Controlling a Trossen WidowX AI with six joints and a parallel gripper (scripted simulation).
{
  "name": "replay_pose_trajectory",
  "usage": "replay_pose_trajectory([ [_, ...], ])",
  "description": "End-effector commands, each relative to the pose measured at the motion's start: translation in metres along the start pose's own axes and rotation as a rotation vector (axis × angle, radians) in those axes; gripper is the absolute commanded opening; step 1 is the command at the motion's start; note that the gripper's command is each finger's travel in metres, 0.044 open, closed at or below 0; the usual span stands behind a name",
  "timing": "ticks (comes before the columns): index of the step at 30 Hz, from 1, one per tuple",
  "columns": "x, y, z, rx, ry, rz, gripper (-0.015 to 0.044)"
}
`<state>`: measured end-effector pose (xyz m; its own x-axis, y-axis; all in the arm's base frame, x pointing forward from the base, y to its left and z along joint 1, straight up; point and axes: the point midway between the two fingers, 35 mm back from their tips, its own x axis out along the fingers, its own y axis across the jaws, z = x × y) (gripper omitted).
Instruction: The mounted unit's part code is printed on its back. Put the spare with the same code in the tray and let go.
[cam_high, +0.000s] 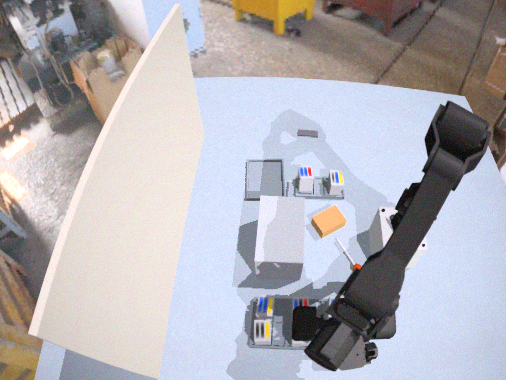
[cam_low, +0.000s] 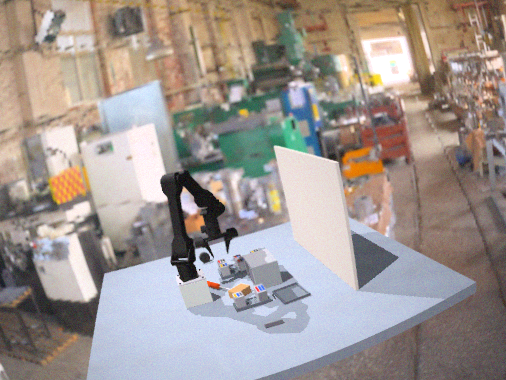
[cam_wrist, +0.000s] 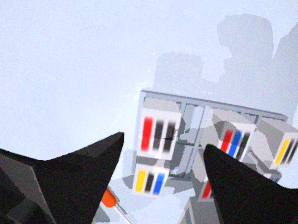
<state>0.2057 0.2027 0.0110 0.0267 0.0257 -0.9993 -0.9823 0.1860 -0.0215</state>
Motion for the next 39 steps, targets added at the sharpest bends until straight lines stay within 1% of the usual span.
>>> replay_pose_trajectory([
  [1,0.011,0.002,-0.002,-0.006,0.009,0.007,0.03],
  [29,0.056,0.005,-0.008,-0.006,0.01,0.008,0.03],
  [39,0.057,0.005,-0.008,-0.006,0.01,0.008,0.03],
])
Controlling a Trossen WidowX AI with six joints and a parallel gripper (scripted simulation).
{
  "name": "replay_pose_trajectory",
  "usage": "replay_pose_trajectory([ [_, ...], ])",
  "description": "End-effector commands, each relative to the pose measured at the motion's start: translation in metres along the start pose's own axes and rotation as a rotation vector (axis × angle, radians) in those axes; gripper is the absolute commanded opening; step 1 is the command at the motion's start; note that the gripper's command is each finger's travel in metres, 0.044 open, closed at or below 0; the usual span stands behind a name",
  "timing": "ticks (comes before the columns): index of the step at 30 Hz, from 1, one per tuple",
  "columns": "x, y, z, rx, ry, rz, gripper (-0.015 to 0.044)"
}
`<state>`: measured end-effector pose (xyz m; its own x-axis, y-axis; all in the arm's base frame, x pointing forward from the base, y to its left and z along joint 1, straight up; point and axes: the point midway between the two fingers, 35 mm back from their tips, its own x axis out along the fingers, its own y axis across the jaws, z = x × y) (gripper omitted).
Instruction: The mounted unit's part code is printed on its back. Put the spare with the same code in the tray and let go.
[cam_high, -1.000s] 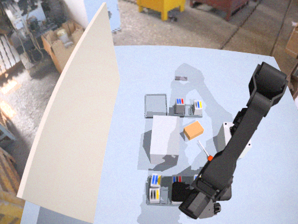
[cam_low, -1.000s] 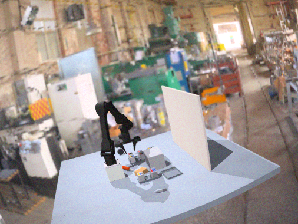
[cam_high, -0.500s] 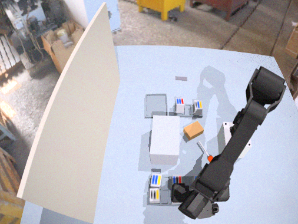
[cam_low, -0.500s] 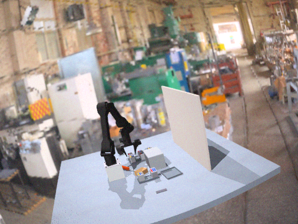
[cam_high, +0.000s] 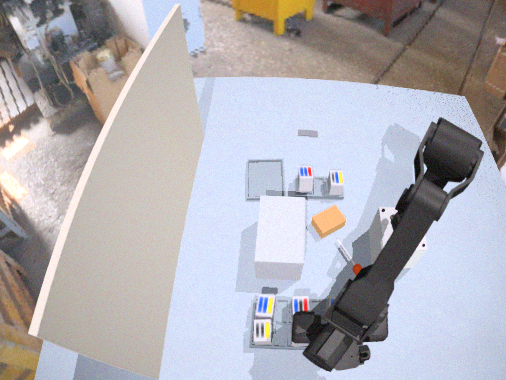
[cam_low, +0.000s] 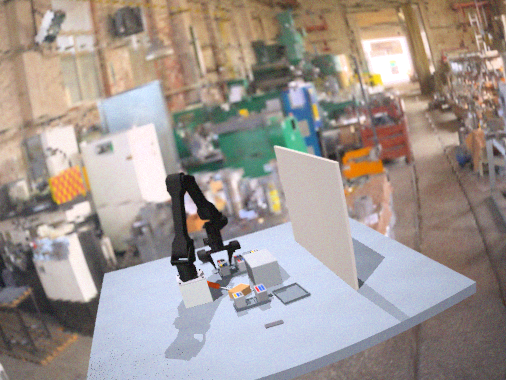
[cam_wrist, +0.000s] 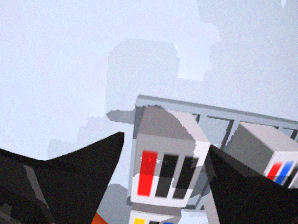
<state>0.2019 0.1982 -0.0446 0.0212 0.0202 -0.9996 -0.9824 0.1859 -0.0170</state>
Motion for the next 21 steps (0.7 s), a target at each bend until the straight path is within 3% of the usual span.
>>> replay_pose_trajectory([
  [1,0.0021,0.0009,-0.0012,-0.006,0.003,0.003,0.03],
  [4,0.0021,0.0009,-0.0012,-0.006,0.003,0.003,0.03],
  [10,0.001,0.0005,-0.0007,0.0,0.003,0.002,0.0142],
  [16,0.001,0.0005,-0.0007,0.0,0.003,0.002,0.0103],
  [20,0.001,0.0005,-0.0007,0.0,0.003,0.002,0.0],
  [21,0.001,0.0005,-0.0007,0.0,0.003,0.002,0.0],
])
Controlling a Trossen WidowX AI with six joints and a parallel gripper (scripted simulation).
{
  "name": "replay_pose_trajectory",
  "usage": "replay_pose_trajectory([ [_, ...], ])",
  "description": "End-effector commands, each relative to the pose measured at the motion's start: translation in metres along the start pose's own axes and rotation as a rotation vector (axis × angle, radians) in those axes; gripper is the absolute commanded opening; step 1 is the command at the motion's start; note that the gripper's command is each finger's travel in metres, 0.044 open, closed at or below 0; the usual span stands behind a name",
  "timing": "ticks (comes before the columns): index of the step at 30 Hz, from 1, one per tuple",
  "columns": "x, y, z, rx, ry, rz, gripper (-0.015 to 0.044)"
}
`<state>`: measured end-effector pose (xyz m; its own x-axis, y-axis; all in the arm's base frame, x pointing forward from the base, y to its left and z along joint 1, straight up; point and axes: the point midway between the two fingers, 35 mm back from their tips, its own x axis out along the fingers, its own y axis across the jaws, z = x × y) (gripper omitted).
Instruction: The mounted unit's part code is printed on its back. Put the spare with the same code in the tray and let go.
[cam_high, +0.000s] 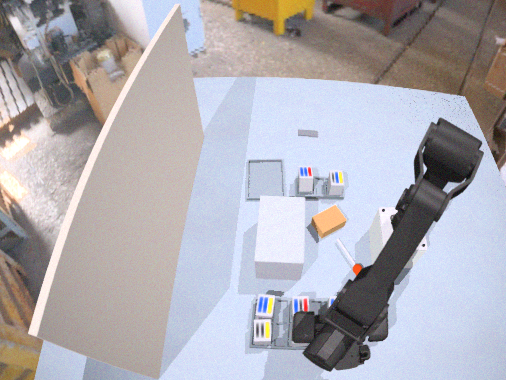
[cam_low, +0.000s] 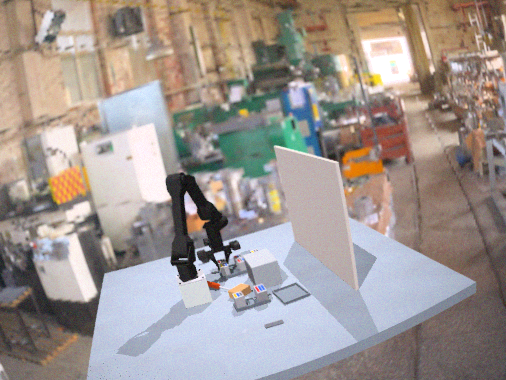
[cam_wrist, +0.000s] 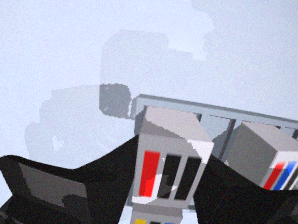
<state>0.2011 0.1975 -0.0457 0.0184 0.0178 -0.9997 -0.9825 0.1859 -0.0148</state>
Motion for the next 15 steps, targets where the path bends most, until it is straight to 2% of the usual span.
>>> replay_pose_trajectory([
  [1,0.0,0.0,0.0,0.0,0.0,-0.001,0.0],
  [8,-0.004,0.0,0.001,0.0,0.0,0.0,0.0],
  [15,-0.049,-0.002,0.003,-0.004,0.0,0.0,0.0],
])
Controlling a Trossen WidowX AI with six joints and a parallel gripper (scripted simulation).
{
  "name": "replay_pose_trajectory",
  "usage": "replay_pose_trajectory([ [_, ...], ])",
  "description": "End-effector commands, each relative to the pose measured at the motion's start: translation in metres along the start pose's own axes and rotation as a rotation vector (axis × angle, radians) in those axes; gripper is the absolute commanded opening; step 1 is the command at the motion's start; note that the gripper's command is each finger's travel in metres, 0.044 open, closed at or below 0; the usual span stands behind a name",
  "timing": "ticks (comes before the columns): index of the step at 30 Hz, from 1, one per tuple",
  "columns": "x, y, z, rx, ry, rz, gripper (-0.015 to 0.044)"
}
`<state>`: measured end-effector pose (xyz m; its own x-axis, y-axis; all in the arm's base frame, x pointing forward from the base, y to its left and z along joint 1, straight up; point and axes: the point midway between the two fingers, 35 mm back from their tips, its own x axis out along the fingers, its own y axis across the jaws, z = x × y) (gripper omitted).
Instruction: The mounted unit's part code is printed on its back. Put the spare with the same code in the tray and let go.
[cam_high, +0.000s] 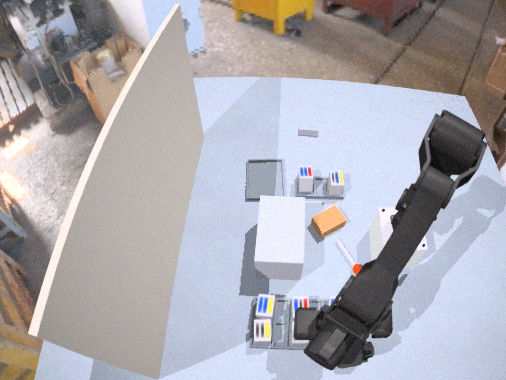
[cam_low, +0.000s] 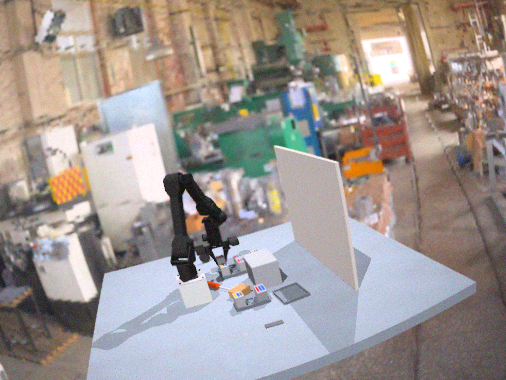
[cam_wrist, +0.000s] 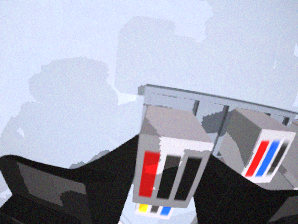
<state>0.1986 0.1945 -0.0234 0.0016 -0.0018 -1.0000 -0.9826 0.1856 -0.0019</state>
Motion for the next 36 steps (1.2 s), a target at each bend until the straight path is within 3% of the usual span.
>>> replay_pose_trajectory([
  [1,-0.034,-0.003,0.005,-0.004,-0.023,-0.013,0.0],
  [5,-0.056,-0.001,0.002,-0.006,-0.022,-0.012,0.0],
  [21,-0.057,-0.001,0.001,0.003,-0.014,-0.01,0.0],
  [36,-0.13,-0.004,0.008,-0.005,-0.023,-0.013,0.0],
])
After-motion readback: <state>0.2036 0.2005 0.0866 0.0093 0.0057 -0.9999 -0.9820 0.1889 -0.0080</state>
